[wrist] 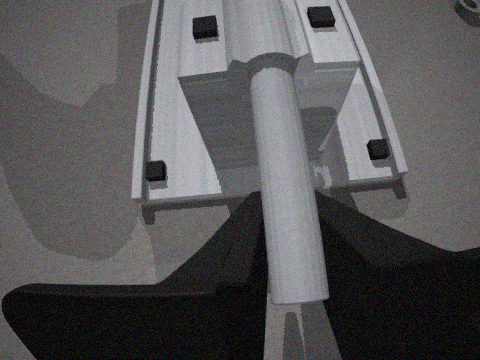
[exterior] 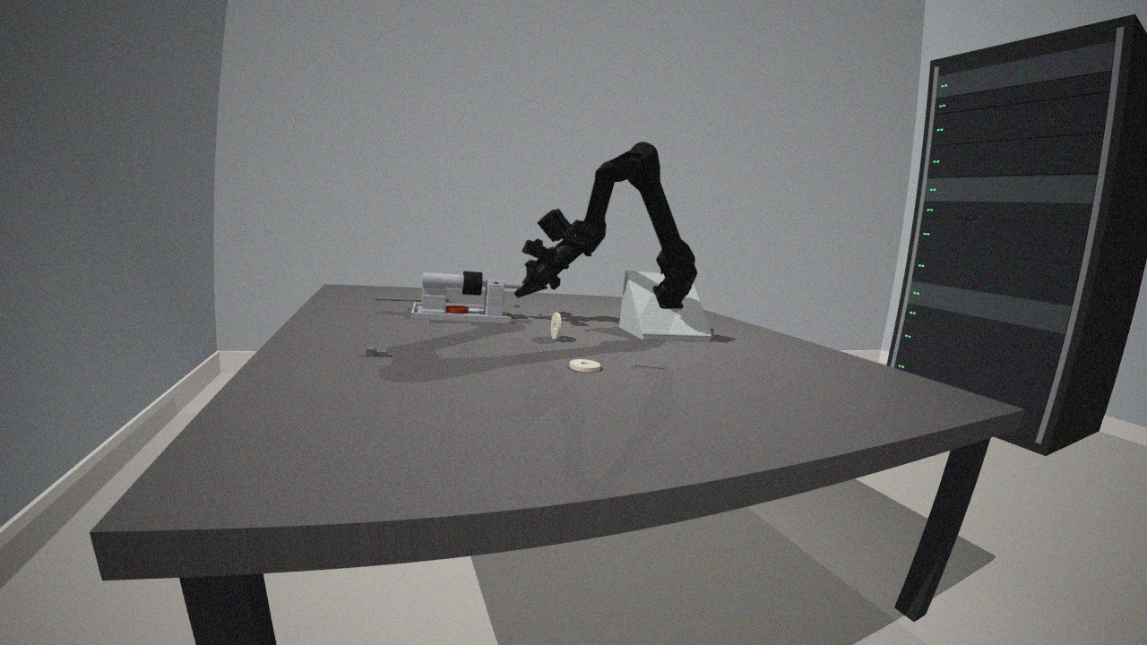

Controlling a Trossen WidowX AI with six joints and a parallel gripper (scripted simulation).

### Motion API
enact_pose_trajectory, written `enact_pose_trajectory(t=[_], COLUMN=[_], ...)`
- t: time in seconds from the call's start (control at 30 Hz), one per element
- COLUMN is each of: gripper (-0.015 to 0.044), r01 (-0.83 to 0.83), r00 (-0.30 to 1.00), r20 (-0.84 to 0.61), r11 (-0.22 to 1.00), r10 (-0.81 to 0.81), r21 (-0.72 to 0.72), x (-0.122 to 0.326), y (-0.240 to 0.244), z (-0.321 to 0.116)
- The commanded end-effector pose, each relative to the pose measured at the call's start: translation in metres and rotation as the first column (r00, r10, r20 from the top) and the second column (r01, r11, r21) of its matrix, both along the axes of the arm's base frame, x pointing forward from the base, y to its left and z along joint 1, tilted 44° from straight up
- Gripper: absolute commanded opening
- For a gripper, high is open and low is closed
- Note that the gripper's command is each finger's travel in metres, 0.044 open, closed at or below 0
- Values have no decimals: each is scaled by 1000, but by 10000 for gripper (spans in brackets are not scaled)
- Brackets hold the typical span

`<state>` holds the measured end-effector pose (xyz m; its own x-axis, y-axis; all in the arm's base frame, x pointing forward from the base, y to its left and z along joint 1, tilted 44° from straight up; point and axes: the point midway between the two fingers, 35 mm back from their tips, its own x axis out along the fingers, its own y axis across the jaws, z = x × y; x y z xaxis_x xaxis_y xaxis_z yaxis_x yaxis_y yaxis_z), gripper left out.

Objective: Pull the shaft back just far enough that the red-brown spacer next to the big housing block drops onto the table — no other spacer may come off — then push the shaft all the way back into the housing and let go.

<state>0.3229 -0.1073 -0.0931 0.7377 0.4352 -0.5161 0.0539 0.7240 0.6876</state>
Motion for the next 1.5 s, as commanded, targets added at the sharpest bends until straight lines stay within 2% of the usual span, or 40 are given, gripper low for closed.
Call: enact_pose_trajectory(t=[0.0,1.47], gripper=[0,0], r01=[-1,-1], r00=[1000,1000], r20=[5,6], r11=[1000,1000], r10=[1,1], r21=[-2,-2], x=[4,19], y=[-1,-2], z=[1,1])
